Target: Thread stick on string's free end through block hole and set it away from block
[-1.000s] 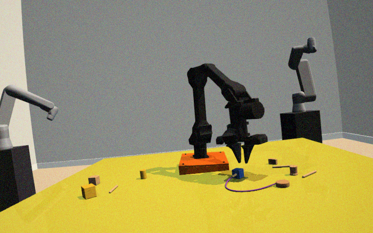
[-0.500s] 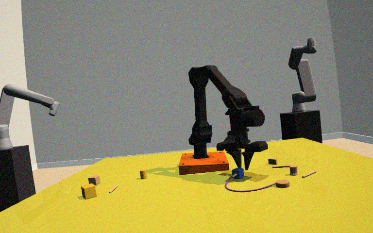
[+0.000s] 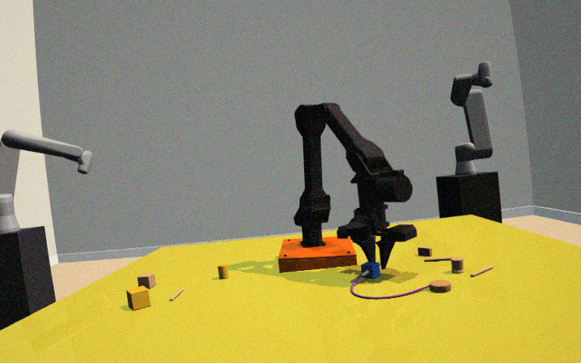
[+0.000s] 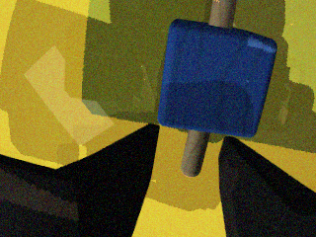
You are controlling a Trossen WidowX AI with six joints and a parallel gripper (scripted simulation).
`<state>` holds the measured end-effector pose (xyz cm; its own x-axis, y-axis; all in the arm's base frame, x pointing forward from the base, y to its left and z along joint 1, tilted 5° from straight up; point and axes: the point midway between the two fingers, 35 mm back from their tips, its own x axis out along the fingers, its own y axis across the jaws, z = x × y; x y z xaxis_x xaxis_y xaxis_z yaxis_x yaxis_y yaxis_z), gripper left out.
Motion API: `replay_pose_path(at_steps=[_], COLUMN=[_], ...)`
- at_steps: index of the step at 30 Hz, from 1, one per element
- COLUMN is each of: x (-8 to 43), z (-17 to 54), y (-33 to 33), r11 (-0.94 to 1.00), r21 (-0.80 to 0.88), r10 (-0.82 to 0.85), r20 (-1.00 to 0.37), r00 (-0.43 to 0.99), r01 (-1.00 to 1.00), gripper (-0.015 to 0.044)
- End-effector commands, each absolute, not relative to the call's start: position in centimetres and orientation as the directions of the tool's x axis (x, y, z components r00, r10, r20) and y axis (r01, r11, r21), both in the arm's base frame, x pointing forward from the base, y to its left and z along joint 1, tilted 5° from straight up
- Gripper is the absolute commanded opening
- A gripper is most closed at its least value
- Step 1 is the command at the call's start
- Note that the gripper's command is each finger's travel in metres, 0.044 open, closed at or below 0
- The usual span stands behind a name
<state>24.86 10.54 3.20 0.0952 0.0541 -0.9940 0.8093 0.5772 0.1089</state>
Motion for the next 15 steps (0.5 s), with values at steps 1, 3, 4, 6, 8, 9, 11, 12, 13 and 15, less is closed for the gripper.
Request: replay_pose_path(at_steps=[1,3,4,6,8,9,11,12,13,15], x=[24.86,24.86,24.86,24.86,24.86,24.86,24.86,24.86,24.85,24.8], z=[3.2,3.2,3.2,3.2,3.2,3.2,3.2,3.2,3.18,3.12], y=[10.54,10.54,10.54,10.54,10.54,10.54,10.54,10.54,10.55,10.59], r11=[0.577,0.577,0.577,0.577,0.577,0.577,0.577,0.577,0.578,0.58], r21=[0.109,0.109,0.109,0.109,0.109,0.109,0.109,0.109,0.109,0.108], r10=[0.054,0.054,0.054,0.054,0.054,0.054,0.054,0.054,0.051,0.037], r20=[-0.994,-0.994,-0.994,-0.994,-0.994,-0.994,-0.994,-0.994,-0.994,-0.994], r00=[0.095,0.095,0.095,0.095,0.095,0.095,0.095,0.095,0.097,0.106], r01=[0.809,0.809,0.809,0.809,0.809,0.809,0.809,0.809,0.809,0.807], gripper=[0.0098,0.0046,0.0019,0.0,0.0,0.0,0.0,0.0,0.0,0.0])
